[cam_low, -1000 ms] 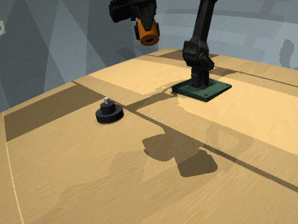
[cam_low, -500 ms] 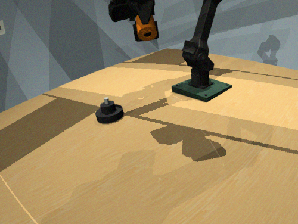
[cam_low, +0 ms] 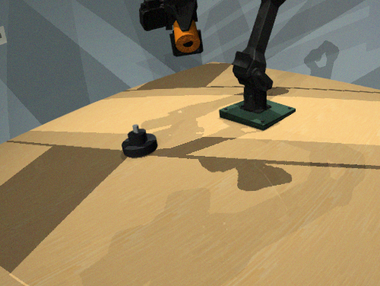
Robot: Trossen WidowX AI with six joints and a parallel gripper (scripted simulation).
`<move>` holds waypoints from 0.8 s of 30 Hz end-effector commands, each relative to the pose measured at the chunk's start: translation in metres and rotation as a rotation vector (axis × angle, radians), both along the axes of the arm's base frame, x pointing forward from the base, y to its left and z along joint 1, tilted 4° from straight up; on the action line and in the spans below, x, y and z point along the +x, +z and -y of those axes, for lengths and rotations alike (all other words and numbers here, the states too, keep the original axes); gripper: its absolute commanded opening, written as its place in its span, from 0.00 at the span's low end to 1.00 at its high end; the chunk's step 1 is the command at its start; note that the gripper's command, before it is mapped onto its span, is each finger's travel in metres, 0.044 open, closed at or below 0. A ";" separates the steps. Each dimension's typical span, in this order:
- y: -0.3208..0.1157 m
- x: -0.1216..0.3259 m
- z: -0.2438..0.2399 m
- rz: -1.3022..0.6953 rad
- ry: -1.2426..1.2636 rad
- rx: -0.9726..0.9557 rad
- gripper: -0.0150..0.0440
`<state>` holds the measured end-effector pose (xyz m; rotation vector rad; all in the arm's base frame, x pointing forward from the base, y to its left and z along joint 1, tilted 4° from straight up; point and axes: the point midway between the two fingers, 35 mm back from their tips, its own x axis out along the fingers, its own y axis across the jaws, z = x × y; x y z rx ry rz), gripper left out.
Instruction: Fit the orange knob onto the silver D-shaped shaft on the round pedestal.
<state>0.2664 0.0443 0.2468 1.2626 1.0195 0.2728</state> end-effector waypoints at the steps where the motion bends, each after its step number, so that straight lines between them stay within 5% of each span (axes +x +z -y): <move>1: 0.000 0.000 0.000 0.002 0.001 -0.002 0.25; 24: -0.001 0.000 0.000 0.006 0.002 0.003 0.25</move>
